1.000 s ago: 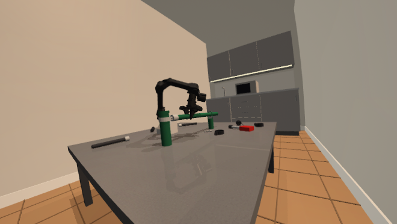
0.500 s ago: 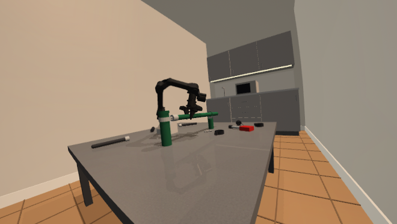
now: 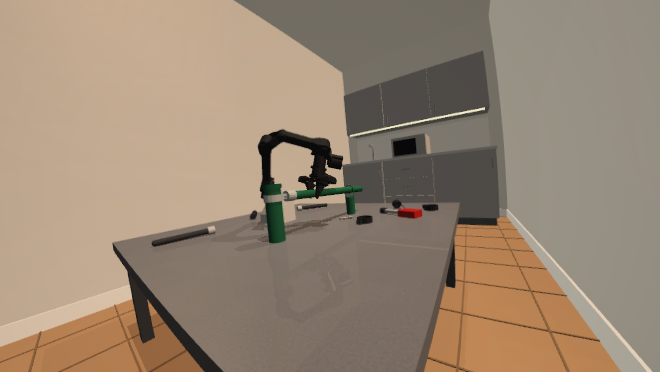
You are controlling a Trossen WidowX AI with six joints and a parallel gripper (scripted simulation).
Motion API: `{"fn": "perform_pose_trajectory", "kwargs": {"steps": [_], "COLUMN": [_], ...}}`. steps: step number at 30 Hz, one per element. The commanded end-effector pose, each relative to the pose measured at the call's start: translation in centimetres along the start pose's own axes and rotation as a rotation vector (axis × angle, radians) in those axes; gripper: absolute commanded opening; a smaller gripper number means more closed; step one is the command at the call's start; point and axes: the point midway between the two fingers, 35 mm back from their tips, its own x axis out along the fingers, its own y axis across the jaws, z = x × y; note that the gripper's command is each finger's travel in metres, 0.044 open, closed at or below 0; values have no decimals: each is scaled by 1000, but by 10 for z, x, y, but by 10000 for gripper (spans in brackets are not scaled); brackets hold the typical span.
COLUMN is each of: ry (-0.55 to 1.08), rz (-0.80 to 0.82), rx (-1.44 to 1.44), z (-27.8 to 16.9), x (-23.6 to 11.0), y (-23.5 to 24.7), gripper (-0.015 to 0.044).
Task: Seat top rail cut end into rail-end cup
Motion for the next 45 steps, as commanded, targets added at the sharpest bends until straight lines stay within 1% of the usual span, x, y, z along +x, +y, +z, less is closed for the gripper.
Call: {"fn": "perform_pose_trajectory", "kwargs": {"steps": [1, 45], "ry": [1, 4], "rz": [-1, -3], "rx": [0, -7], "z": [0, -4], "x": [0, 0], "y": [0, -2], "gripper": [0, 0]}}
